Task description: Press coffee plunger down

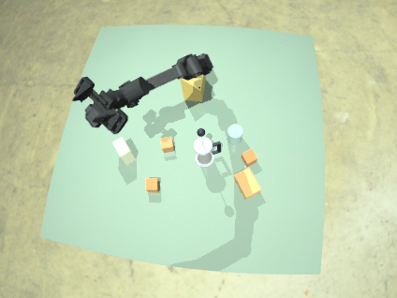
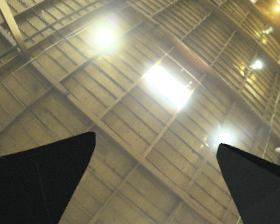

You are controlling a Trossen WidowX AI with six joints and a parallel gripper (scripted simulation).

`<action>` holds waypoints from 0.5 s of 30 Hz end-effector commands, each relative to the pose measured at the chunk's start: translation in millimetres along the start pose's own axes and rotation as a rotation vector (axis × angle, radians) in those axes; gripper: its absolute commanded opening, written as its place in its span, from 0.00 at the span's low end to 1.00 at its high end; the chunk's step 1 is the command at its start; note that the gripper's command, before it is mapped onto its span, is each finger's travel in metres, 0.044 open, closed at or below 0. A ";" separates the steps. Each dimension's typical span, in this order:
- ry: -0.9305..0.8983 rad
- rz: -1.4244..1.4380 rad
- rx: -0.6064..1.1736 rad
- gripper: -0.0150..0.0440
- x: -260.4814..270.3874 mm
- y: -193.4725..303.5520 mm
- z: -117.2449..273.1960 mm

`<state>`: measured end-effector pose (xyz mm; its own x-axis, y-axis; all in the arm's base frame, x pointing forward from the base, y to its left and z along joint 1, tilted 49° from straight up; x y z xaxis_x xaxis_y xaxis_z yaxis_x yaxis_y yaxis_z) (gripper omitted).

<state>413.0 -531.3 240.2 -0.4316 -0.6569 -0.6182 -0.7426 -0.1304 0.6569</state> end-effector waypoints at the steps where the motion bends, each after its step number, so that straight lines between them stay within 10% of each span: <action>1: 0.002 -0.014 -0.009 0.98 -1.0 -0.1 0.2; 15: -0.257 -1.133 -0.634 1.00 -67.9 -5.0 77.3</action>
<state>418.9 -483.4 249.2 0.0032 -0.3166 -0.9485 -0.6322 -0.7356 0.2434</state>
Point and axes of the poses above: the point midway between the two fingers, 35 mm back from their tips, its own z axis back along the fingers, its own x axis across the jaws, y = z × x, the point moved 1 cm from there along z, back along the fingers, and after that the axes turned 15 degrees about -z, right-handed, at the moved point
